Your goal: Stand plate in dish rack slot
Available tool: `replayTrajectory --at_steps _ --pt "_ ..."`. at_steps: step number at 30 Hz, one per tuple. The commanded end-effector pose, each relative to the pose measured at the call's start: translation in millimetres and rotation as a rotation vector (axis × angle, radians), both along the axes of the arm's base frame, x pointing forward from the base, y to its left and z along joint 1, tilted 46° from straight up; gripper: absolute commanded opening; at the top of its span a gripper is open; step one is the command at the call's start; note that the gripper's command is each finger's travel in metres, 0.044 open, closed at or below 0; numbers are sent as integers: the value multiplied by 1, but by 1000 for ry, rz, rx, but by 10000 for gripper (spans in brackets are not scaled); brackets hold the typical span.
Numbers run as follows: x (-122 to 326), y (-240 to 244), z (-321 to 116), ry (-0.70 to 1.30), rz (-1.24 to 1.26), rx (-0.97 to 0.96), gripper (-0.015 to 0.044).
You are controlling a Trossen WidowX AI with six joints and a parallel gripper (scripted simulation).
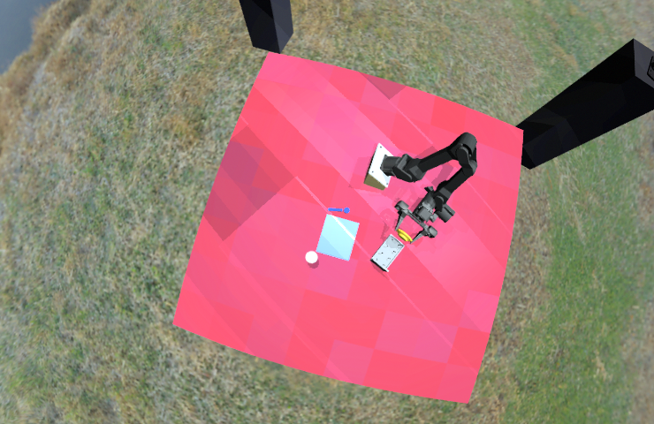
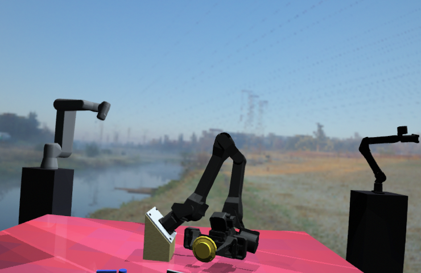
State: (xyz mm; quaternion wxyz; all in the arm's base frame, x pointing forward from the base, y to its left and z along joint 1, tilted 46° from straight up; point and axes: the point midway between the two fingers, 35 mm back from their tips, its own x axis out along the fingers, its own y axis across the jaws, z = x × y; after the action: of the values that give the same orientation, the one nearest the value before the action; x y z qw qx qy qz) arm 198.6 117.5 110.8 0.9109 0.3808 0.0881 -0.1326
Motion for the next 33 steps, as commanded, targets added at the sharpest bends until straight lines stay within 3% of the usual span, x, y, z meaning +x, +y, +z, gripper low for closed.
replayTrajectory --at_steps 1,33 --pt "-1 -1 2 -22 -3 12 0" --pt "27 18 -23 -25 3 32 0"
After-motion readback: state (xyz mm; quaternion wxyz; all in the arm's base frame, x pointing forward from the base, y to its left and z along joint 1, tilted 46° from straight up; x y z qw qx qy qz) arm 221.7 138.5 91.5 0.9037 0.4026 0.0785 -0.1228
